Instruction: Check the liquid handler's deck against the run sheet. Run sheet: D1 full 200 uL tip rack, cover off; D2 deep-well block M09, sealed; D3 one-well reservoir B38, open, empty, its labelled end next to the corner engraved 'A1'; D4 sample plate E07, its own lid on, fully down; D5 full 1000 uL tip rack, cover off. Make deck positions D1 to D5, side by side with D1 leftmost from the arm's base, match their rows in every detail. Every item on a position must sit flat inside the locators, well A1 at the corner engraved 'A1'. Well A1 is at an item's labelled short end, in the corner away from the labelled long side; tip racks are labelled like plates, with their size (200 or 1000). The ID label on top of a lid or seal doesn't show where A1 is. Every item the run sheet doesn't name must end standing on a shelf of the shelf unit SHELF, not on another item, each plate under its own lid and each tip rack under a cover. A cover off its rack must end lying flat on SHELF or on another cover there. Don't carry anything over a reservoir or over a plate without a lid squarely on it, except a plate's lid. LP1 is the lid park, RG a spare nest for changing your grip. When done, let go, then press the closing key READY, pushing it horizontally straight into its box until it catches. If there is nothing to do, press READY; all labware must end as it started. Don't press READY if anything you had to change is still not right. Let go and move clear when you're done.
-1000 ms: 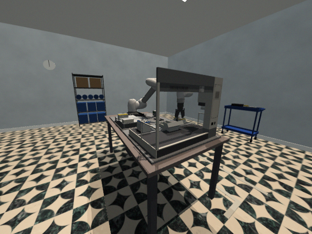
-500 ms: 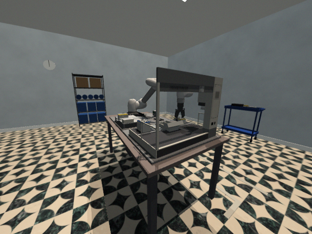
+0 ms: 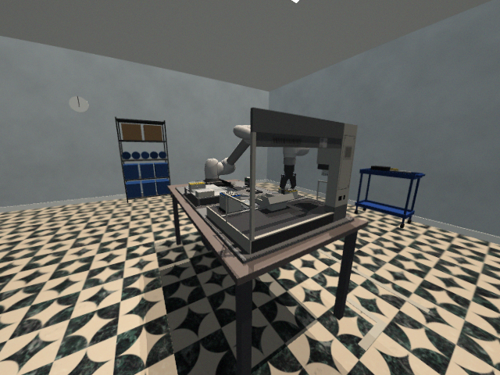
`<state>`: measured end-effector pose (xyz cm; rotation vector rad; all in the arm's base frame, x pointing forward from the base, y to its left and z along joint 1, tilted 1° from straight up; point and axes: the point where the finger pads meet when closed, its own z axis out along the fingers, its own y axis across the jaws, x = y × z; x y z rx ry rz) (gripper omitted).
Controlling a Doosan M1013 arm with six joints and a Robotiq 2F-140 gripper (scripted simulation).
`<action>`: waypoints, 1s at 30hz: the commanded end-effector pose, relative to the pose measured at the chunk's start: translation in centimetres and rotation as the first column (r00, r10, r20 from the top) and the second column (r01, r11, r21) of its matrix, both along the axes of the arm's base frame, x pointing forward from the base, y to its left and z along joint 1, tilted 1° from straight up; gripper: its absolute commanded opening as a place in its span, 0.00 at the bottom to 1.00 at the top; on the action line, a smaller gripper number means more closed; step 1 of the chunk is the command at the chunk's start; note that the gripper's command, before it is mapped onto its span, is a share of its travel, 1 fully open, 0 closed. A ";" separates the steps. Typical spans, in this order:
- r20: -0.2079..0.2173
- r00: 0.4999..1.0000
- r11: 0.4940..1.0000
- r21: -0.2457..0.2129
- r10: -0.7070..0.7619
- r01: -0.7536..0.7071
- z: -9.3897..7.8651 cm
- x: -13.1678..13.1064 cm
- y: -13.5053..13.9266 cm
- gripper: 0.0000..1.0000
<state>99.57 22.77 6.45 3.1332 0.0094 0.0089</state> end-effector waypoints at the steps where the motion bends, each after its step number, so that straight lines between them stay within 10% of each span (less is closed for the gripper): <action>1: 0.002 1.000 1.000 0.001 0.000 0.000 0.2 0.0 0.0 0.66; 30: 0.002 1.000 1.000 0.001 0.000 0.000 1.5 0.0 0.0 0.66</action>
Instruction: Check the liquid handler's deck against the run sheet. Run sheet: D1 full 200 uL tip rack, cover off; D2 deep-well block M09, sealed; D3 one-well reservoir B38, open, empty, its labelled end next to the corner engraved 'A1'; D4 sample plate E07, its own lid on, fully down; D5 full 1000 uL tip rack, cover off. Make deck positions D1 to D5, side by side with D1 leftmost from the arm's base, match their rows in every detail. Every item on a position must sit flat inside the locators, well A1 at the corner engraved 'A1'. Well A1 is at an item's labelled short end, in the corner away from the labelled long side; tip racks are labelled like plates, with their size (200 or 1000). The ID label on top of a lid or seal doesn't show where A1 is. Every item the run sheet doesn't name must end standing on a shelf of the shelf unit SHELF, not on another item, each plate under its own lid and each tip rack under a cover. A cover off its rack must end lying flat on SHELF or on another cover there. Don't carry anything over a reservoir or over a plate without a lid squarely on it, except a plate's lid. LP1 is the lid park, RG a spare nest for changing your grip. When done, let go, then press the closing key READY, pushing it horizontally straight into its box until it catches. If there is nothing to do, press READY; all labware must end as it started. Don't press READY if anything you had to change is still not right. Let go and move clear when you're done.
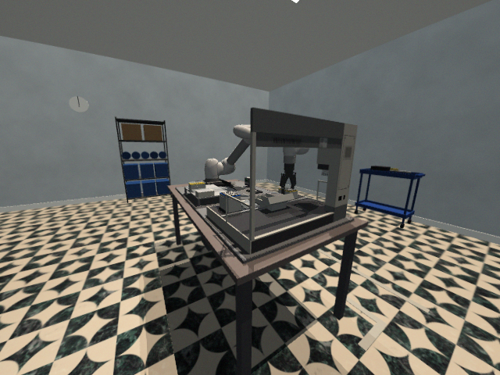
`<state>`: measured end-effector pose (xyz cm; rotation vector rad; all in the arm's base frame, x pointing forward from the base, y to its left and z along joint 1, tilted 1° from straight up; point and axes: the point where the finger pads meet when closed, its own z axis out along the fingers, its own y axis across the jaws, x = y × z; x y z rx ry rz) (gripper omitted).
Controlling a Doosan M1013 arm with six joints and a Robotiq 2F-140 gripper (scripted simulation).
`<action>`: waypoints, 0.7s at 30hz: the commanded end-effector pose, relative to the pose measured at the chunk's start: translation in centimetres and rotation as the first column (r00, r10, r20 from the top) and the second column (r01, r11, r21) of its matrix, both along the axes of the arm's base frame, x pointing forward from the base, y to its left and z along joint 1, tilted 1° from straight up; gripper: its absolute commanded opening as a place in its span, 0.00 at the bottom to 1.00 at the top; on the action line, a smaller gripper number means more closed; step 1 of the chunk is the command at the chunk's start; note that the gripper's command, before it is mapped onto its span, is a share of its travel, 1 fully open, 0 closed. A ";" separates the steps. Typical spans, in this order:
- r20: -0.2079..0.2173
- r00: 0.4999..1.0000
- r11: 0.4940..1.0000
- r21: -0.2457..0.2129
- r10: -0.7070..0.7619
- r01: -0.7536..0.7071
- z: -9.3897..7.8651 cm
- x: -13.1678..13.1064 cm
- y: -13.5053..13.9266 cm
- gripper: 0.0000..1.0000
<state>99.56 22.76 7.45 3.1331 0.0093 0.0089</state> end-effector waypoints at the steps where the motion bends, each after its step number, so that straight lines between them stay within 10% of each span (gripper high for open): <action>1: 0.002 1.000 1.000 0.001 0.000 0.000 0.7 0.0 0.0 0.66; 21: 0.002 1.000 1.000 0.001 0.000 0.000 3.7 0.0 0.1 0.66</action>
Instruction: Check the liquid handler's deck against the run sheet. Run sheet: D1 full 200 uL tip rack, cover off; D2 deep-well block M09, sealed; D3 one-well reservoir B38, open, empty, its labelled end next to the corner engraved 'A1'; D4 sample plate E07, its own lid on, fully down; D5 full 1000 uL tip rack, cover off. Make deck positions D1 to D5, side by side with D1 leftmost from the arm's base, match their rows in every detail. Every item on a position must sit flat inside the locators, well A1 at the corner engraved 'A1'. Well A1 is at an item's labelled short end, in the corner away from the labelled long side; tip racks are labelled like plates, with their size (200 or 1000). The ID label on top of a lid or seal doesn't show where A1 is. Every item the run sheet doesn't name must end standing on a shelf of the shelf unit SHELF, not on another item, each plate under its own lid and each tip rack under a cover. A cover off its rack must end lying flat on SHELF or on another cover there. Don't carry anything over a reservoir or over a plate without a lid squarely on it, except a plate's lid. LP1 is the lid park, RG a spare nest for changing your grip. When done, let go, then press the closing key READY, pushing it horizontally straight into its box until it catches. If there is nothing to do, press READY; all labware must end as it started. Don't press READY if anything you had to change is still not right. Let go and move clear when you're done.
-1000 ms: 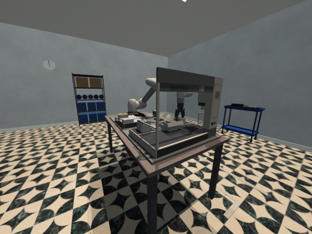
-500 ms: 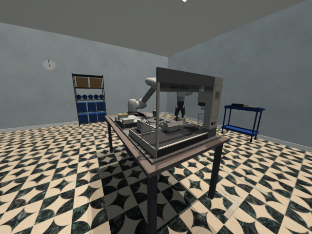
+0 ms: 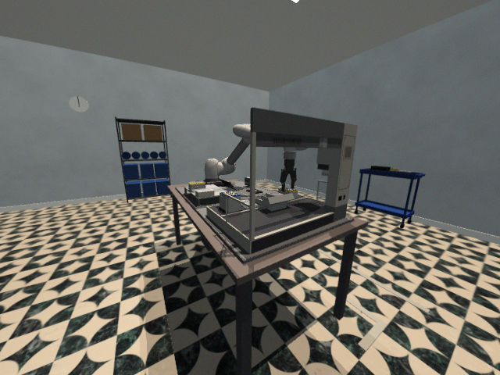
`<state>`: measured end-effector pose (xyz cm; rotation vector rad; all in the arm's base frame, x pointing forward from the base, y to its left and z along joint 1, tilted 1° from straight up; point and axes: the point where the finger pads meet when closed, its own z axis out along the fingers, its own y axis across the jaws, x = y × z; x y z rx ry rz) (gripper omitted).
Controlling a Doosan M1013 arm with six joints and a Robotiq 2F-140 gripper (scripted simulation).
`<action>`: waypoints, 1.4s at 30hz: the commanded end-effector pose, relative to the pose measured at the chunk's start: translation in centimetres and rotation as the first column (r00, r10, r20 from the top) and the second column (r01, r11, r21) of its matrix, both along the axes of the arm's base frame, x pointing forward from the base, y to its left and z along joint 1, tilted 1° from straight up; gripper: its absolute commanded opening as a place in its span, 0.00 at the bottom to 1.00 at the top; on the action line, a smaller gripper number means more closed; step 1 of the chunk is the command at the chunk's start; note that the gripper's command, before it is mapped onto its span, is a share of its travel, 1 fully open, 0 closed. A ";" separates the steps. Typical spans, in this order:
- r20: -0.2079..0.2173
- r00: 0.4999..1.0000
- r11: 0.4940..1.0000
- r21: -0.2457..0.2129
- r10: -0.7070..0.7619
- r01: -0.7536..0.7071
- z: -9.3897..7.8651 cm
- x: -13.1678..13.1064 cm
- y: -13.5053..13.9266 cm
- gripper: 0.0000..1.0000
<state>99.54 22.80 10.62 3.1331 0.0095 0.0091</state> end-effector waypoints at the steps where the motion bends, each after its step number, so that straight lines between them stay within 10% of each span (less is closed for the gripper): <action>1: 0.002 1.000 1.000 0.001 0.000 0.000 0.7 0.0 0.0 0.66; 42: 0.002 1.000 1.000 0.001 0.000 0.000 6.5 0.0 0.1 0.66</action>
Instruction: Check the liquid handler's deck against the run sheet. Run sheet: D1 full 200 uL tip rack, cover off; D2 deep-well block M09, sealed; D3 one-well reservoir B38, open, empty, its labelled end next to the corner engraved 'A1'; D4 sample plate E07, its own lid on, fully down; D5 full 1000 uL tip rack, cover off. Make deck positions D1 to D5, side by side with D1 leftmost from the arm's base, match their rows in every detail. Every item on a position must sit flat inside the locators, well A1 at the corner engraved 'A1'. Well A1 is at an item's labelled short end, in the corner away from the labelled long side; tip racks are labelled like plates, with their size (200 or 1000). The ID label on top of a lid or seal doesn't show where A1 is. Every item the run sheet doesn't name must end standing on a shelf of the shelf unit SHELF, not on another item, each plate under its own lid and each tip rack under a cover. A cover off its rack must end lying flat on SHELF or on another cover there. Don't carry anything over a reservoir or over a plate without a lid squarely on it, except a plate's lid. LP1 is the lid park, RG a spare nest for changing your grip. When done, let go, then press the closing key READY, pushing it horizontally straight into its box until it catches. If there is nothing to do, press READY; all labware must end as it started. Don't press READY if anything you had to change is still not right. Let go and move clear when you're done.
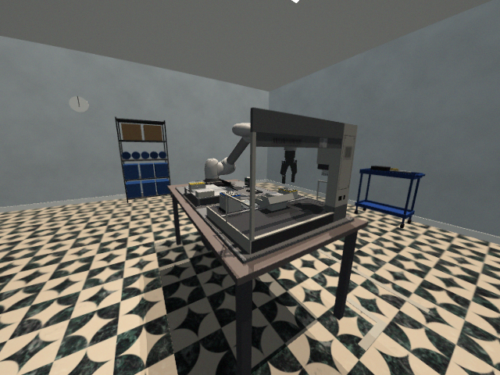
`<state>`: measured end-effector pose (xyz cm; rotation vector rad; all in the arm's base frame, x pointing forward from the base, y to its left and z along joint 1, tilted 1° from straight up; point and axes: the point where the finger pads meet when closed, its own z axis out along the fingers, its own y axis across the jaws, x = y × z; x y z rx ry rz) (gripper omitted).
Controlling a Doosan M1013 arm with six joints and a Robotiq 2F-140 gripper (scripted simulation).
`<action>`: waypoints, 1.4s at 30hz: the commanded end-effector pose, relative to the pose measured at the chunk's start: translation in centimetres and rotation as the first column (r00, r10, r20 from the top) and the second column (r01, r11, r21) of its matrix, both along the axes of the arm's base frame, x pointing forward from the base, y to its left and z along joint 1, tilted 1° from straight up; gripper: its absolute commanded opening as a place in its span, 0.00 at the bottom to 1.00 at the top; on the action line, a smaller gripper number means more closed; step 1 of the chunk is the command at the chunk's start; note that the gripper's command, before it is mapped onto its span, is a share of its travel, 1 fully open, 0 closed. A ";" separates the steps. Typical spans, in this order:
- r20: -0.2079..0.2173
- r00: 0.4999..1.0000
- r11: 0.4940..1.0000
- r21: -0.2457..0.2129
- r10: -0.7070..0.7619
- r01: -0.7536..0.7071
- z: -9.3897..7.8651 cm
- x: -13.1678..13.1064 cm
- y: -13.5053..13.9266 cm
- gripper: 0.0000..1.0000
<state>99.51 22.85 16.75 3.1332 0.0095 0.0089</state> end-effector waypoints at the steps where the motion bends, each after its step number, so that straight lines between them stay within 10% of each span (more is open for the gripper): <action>1: 0.002 1.000 1.000 0.001 0.000 0.000 0.5 0.0 0.0 0.66; 42: 0.002 1.000 1.000 0.001 0.000 0.000 6.7 0.0 0.1 0.66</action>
